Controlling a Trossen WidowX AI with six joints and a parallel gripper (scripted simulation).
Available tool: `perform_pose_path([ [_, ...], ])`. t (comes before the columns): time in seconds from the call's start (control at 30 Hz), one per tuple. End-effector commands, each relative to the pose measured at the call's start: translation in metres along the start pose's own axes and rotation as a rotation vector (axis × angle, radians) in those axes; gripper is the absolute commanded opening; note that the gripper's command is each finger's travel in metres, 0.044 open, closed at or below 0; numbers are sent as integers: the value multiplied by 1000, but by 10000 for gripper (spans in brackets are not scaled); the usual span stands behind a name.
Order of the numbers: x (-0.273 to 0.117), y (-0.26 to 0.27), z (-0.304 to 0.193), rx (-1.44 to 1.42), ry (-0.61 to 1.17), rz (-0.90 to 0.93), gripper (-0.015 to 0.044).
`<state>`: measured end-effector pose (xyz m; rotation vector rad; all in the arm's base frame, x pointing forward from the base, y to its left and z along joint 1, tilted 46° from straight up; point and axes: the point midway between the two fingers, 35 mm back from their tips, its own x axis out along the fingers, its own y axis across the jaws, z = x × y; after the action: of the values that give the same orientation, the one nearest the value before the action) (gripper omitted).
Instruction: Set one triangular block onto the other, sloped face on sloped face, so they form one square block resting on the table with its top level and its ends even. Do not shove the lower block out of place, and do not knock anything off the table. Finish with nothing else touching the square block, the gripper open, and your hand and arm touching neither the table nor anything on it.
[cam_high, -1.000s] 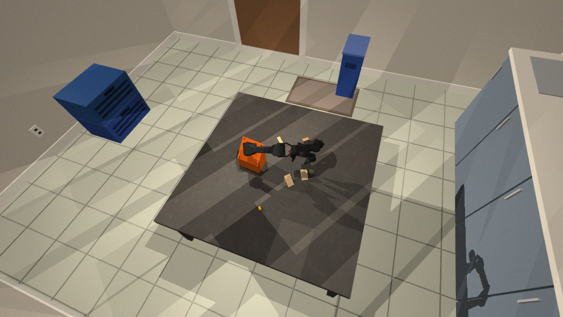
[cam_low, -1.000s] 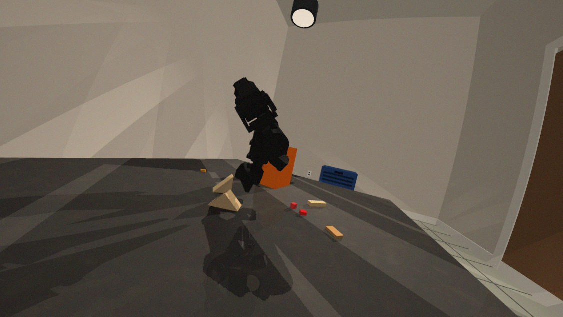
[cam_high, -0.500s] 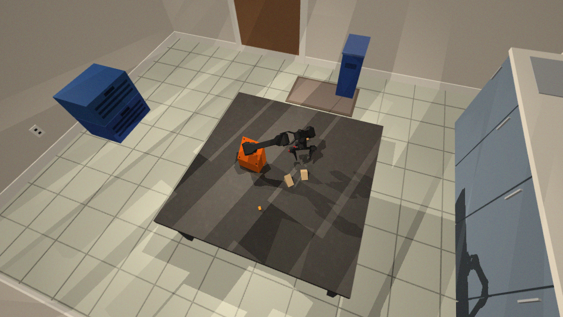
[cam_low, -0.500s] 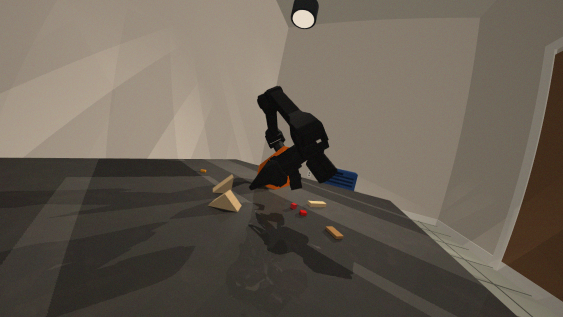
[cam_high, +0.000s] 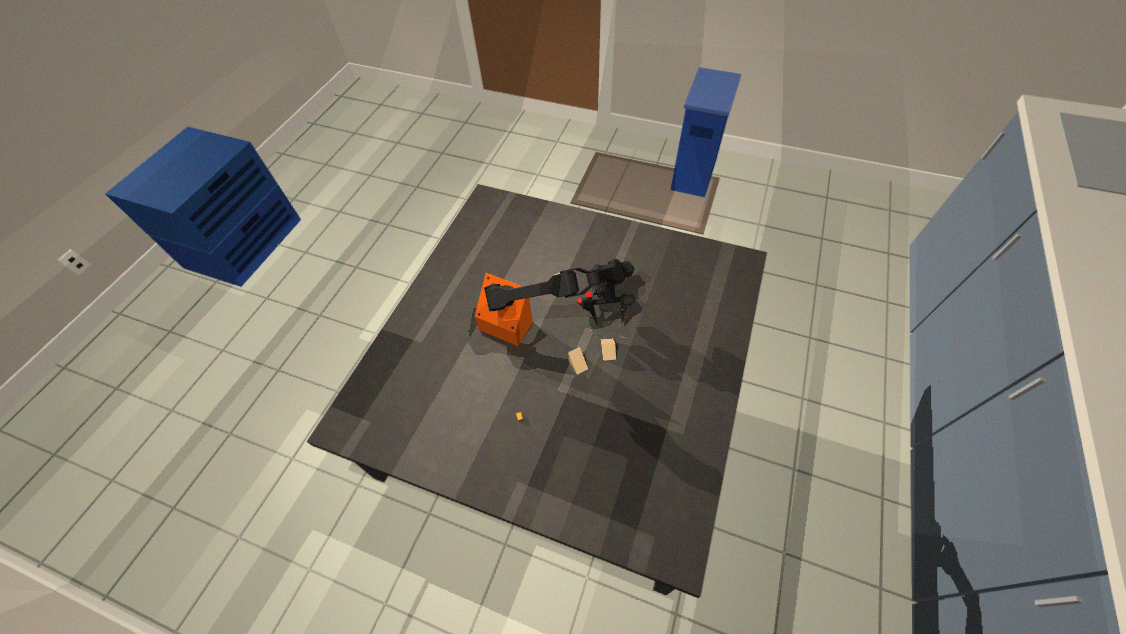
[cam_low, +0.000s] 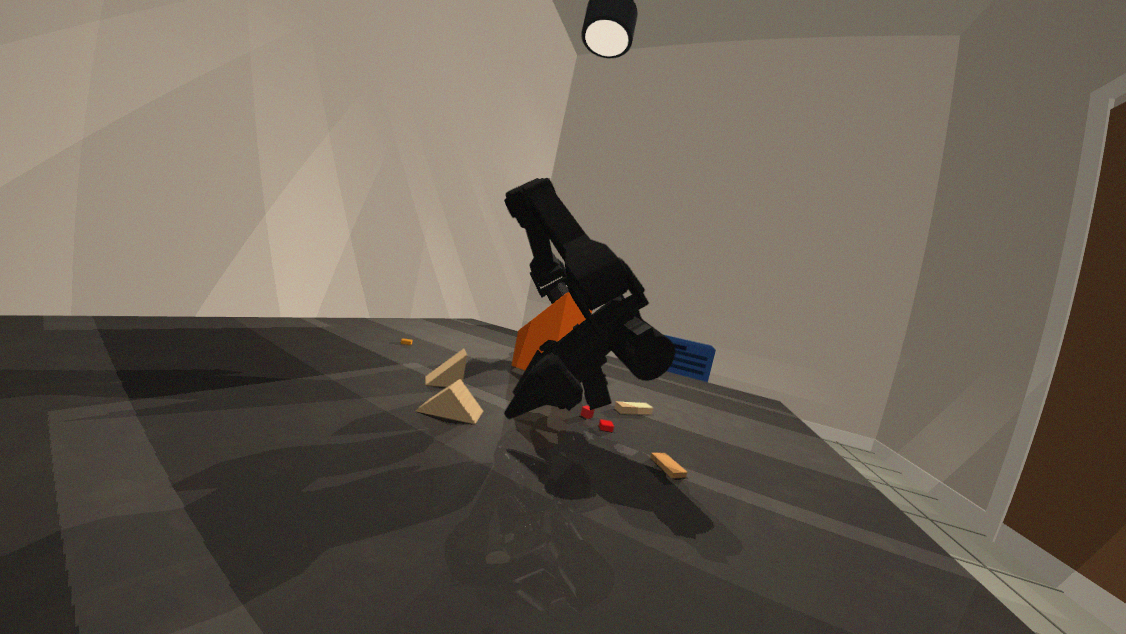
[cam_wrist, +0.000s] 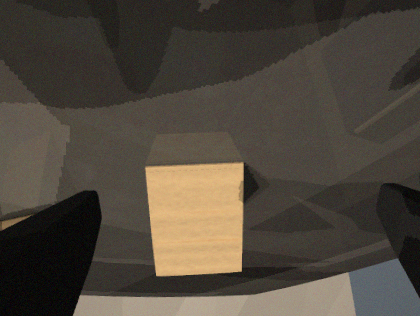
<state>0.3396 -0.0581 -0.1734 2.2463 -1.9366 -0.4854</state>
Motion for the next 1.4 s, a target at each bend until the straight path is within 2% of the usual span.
perform_pose_path([
  [0.0, 5, -4, 4, -3, -8, -18, 440],
  [0.4, 25, -17, 8, 36, -9, -57, 440],
  [0.83, 48, -18, -10, 51, 24, -49, 440],
  [1.37, 73, 8, -43, -4, 84, 25, 440],
])
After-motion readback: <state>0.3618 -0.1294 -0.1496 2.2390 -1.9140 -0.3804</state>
